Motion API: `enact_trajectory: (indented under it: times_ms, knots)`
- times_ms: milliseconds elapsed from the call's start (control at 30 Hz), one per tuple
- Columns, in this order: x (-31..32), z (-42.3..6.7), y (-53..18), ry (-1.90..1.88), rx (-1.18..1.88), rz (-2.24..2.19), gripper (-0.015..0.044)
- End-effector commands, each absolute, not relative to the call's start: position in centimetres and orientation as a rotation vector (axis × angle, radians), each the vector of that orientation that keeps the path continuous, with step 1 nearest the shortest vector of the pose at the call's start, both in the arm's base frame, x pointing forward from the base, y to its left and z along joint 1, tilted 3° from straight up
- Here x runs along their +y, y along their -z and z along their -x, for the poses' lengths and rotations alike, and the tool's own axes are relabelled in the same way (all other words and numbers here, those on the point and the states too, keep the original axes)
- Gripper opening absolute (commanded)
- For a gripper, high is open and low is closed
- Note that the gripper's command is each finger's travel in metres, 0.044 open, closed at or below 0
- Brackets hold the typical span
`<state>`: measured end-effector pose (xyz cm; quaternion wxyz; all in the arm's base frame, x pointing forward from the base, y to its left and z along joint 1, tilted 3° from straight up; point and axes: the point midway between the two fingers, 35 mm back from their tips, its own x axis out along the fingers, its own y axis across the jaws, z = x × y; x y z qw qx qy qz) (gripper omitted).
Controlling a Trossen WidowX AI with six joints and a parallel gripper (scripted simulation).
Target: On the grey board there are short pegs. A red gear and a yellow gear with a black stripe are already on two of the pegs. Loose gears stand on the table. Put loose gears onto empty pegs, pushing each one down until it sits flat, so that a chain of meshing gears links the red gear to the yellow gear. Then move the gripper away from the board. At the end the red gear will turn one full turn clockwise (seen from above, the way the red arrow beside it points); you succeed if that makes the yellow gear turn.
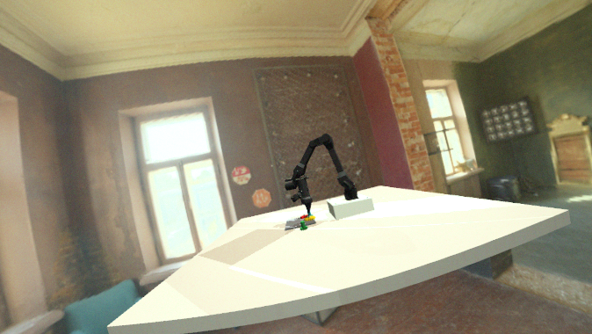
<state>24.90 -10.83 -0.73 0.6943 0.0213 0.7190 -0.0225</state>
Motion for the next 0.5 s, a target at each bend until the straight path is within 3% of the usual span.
enact_trajectory:
  times_ms: [0,333,467]
  knots:
    - [-10.9,-25.0,-0.2,0.008,1.603,0.000,0.0140]
    - [-10.9,-25.1,-4.1,-0.076,1.601,0.081,0.0140]
    - [-10.7,-25.0,-7.0,-0.058,1.605,0.057,0.0245]
